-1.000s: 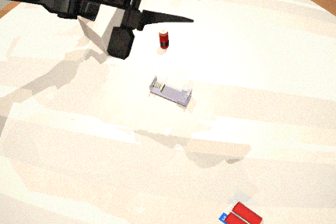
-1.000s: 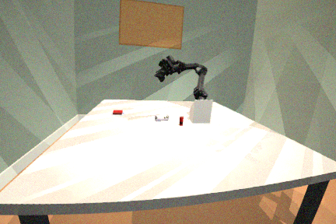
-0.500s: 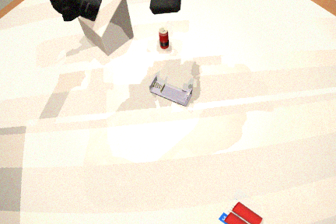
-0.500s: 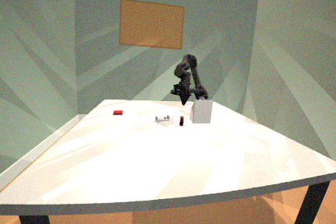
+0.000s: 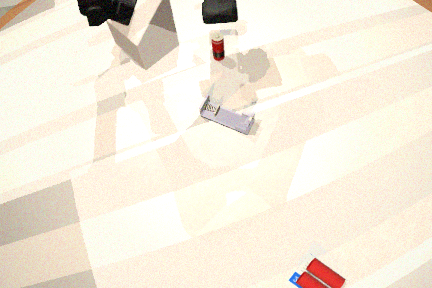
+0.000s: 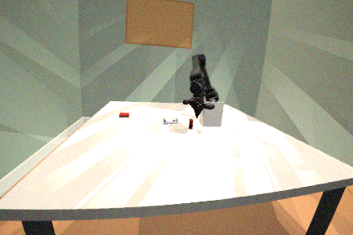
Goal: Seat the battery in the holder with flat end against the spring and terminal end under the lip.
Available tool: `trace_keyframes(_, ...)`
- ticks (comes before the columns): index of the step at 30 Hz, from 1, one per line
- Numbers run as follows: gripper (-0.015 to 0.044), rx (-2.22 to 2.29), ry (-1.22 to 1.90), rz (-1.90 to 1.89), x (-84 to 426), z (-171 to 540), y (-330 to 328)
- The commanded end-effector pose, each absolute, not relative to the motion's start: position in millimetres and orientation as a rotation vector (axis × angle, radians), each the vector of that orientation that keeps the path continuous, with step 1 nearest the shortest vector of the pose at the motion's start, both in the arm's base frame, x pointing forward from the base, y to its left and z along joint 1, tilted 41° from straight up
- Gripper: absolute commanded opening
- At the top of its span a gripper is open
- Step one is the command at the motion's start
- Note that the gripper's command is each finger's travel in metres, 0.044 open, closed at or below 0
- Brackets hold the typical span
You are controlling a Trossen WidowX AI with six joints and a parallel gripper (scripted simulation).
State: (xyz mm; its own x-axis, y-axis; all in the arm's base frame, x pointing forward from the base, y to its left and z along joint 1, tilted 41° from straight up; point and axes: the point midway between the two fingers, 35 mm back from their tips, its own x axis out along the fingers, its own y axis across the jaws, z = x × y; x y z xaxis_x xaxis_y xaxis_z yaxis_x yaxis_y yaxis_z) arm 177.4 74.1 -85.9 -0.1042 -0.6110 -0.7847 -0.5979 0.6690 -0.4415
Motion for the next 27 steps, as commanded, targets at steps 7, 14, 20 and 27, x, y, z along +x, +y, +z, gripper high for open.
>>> trace_keyframes(7,0.0000,-0.992,1.797,-0.024,165,-113,42)
trace_keyframes(14,0.0000,-0.991,1.796,-0.022,172,-108,36)
trace_keyframes(20,0.0000,-0.991,1.795,-0.021,179,-104,30)
trace_keyframes(27,0.0000,-0.991,1.794,-0.021,186,-99,23)
